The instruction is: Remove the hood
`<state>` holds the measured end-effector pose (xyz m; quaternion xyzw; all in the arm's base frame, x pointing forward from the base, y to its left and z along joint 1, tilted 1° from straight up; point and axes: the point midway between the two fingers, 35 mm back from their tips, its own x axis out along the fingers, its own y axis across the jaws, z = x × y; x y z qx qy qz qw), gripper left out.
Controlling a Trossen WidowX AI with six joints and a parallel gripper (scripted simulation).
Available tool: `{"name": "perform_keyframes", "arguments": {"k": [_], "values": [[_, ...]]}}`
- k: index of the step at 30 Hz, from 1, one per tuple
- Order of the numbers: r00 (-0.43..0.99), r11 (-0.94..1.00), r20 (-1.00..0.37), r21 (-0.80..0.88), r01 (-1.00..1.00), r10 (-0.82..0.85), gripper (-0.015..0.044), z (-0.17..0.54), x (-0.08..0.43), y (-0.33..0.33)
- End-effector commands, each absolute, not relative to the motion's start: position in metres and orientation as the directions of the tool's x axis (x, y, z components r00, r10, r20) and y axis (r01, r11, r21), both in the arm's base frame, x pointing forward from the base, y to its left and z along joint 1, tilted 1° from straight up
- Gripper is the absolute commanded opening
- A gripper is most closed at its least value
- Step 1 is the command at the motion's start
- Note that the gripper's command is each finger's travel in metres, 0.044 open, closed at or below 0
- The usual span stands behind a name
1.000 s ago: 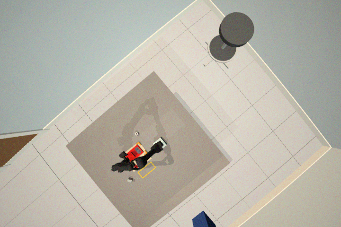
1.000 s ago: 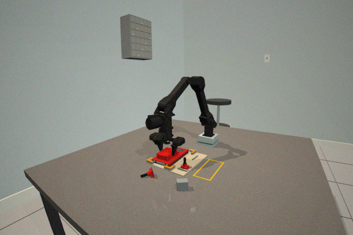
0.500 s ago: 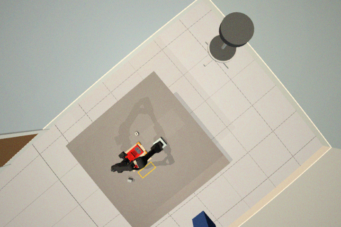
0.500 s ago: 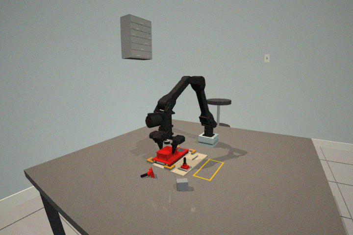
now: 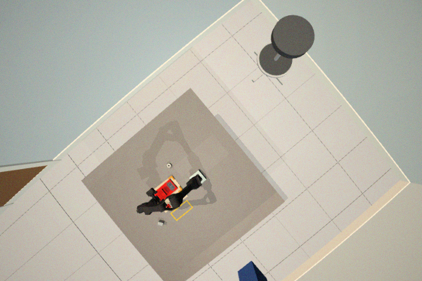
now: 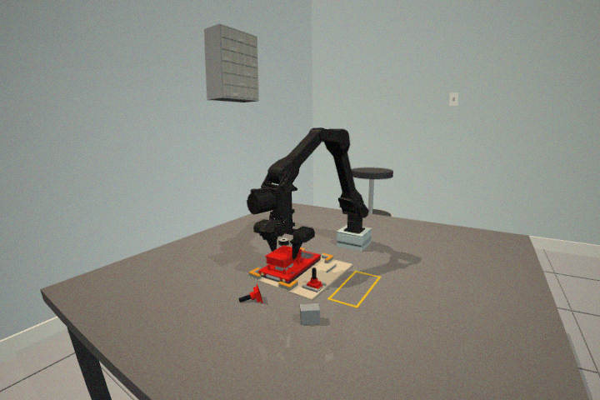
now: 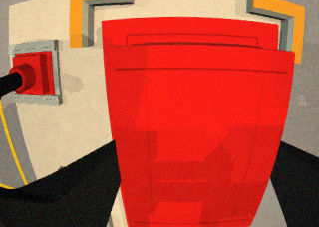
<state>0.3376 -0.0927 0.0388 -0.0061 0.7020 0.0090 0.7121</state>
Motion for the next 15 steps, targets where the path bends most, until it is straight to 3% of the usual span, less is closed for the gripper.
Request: {"name": "perform_keyframes", "arguments": {"k": [1, 15], "values": [[0.02, 1.0, -1.0, 0.002, -0.022, 0.003, 0.0, 0.044, 0.339, -0.093], [0.02, 1.0, -1.0, 0.002, -0.022, 0.003, 0.0, 0.088, 0.338, -0.093]]}}
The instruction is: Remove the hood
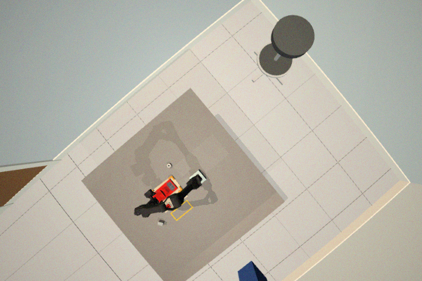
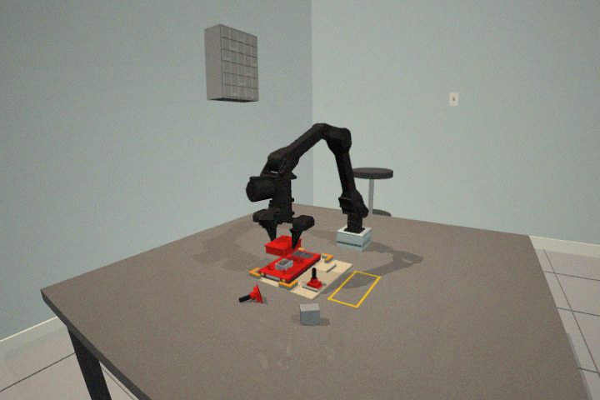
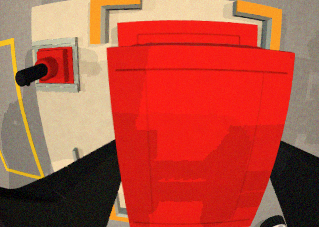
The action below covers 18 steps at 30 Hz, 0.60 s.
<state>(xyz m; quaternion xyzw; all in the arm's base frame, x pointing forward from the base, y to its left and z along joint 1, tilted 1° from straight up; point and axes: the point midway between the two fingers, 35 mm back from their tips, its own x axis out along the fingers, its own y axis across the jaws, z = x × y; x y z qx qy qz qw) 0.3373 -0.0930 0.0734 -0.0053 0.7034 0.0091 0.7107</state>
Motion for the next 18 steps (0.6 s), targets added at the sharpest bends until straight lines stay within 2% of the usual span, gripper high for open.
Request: {"name": "perform_keyframes", "arguments": {"k": [1, 18], "values": [[0.02, 1.0, -1.0, 0.002, -0.022, 0.003, 0.0, 0.089, 0.338, -0.093], [0.018, 1.0, -1.0, 0.007, -0.021, 0.007, 0.0, 0.083, 0.344, -0.033]]}}
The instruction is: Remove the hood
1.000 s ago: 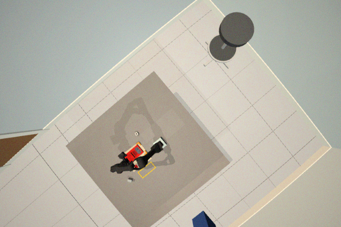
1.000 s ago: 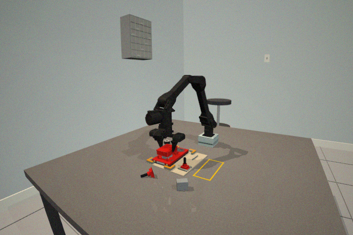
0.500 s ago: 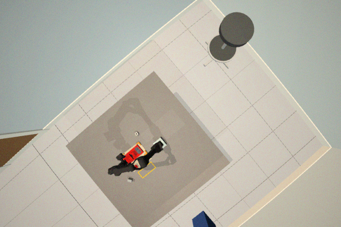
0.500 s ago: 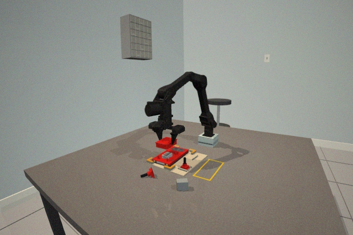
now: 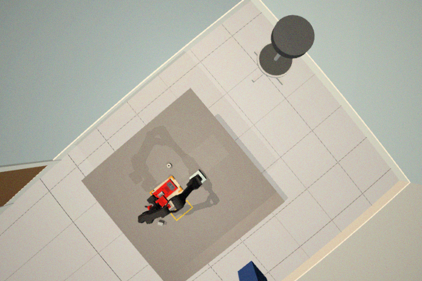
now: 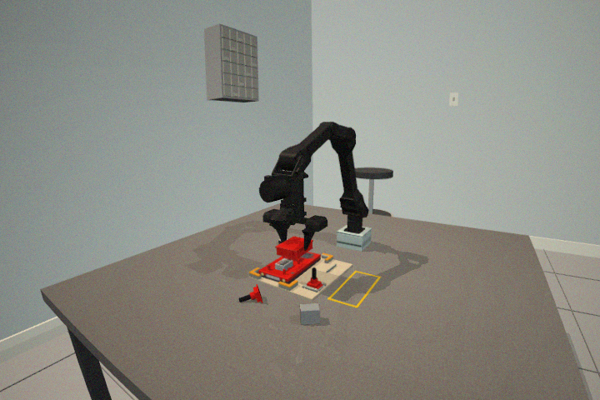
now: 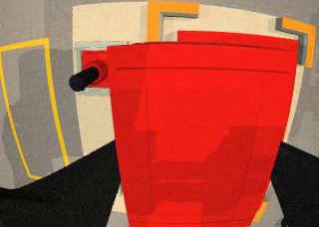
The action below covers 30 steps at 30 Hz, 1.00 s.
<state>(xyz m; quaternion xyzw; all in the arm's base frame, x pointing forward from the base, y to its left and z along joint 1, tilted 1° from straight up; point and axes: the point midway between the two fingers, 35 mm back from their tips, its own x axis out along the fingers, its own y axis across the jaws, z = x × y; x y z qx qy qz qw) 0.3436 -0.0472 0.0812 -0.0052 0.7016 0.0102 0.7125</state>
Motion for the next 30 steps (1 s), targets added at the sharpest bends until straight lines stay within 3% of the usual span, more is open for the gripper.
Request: {"name": "perform_keyframes", "arguments": {"k": [1, 30], "values": [[0.018, 1.0, -1.0, 0.007, -0.021, 0.008, 0.0, 0.083, 0.344, -0.029], [0.018, 1.0, -1.0, 0.016, -0.021, 0.016, 0.0, 0.089, 0.323, 0.088]]}}
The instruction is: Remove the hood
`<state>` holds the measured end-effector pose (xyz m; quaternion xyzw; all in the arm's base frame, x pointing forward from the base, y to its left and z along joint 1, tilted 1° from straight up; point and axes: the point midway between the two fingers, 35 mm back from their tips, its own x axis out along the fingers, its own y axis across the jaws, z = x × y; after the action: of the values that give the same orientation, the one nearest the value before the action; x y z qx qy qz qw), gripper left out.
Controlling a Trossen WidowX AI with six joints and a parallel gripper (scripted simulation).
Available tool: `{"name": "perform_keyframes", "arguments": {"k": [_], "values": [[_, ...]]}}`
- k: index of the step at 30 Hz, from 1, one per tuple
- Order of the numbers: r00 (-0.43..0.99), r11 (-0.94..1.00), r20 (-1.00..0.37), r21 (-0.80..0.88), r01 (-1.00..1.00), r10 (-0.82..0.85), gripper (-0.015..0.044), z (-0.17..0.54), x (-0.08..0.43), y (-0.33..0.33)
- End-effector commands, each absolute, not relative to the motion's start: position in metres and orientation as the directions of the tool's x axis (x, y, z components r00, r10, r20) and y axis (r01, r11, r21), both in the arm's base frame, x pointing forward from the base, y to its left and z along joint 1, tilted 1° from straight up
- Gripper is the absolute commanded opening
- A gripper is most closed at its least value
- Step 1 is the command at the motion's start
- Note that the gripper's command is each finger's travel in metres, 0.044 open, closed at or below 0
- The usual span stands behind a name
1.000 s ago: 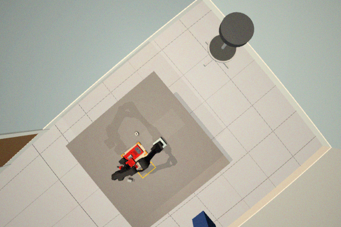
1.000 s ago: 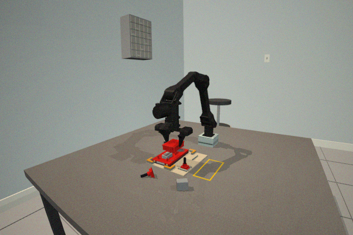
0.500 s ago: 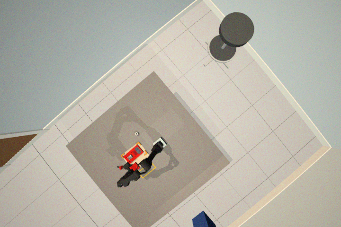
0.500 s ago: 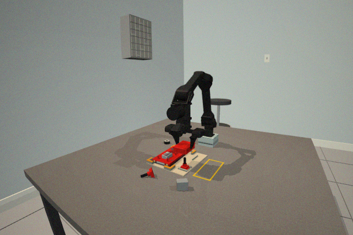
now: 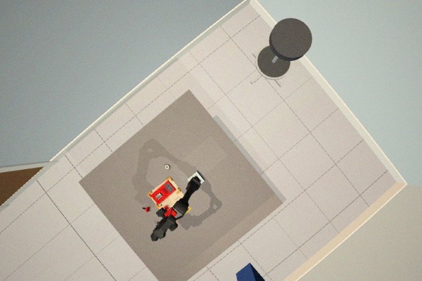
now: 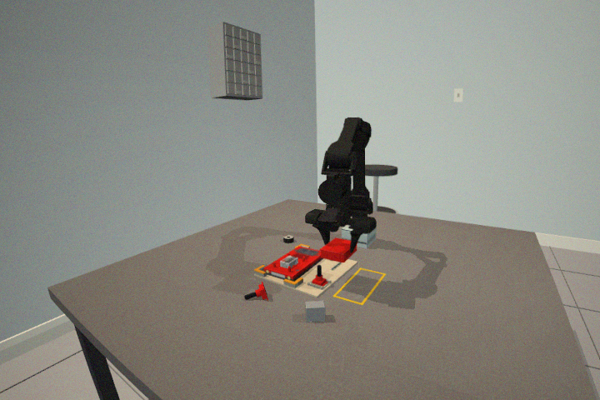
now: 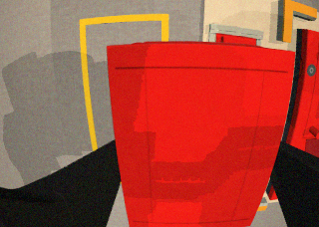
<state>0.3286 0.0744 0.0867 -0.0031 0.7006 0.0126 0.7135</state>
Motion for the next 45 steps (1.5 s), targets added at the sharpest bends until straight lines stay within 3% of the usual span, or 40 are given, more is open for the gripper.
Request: {"name": "perform_keyframes", "arguments": {"k": [1, 13, 45], "values": [[0.018, 1.0, -1.0, 0.016, -0.021, 0.017, 0.0, 0.089, 0.321, 0.092], [0.017, 1.0, -1.0, 0.02, -0.022, 0.02, 0.0, 0.091, 0.302, 0.133], [0.017, 1.0, -1.0, 0.02, -0.022, 0.02, 0.0, 0.072, 0.304, 0.135]]}}
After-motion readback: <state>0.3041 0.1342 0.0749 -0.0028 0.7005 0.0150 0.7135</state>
